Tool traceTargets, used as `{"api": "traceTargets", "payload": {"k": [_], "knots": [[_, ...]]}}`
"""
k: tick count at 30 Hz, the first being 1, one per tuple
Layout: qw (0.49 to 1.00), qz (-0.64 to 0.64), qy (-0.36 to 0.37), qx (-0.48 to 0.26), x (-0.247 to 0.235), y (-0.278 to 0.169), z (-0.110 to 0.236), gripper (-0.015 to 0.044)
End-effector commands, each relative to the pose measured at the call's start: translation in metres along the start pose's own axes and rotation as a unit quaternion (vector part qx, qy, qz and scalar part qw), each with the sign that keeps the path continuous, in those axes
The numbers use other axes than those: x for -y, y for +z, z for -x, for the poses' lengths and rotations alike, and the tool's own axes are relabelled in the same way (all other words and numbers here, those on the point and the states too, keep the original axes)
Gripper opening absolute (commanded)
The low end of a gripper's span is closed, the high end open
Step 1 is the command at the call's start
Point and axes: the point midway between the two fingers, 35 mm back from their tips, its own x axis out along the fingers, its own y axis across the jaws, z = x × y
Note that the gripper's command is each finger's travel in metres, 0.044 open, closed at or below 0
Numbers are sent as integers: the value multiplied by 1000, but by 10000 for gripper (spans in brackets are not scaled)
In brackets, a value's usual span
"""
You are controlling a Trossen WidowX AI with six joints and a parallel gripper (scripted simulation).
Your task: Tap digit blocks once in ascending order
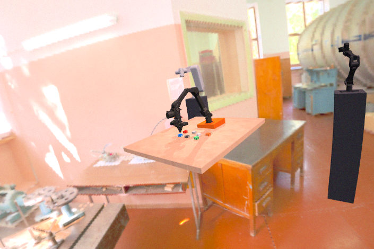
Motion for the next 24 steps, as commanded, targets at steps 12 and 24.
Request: {"api": "traceTargets", "payload": {"k": [12, 24], "knots": [[1000, 3, 2, -2, -1, -2, -23, 20], [1000, 3, 2, -2, -1, -1, 6, 20]]}}
